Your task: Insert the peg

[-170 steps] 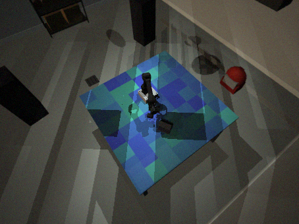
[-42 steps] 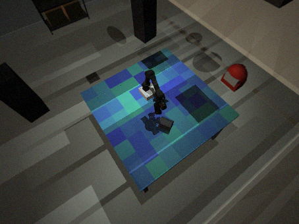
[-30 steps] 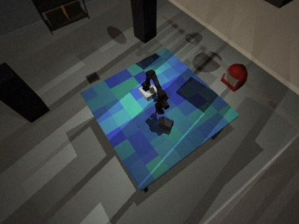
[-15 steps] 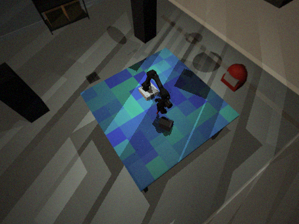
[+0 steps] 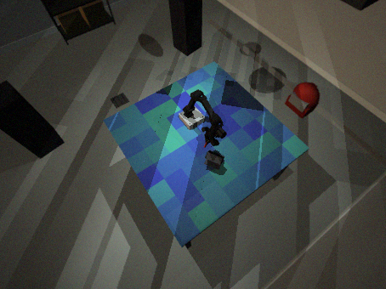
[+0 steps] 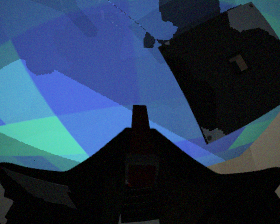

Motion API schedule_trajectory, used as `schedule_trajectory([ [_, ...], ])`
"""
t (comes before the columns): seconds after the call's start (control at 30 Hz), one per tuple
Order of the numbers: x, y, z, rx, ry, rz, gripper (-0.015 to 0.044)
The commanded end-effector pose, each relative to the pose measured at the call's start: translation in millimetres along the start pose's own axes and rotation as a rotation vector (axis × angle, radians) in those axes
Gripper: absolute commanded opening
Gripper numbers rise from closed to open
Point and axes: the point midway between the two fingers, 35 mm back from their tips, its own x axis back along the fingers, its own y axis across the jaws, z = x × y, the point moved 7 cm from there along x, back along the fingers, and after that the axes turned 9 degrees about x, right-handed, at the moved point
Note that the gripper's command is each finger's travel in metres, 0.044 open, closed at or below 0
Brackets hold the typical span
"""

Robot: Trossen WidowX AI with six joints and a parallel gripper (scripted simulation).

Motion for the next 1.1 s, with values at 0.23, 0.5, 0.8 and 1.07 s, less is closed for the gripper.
schedule_trajectory([
  [0.23, 5.8, -5.2, -13.8, 0.081, 0.057, 0.030, 0.0000],
  [0.5, 10.7, -8.5, -24.7, 0.138, 0.098, 0.053, 0.0000],
  [0.8, 16.4, -11.6, -37.3, 0.200, 0.146, 0.079, 0.0000],
  [1.07, 21.8, -13.9, -48.6, 0.255, 0.189, 0.103, 0.0000],
])
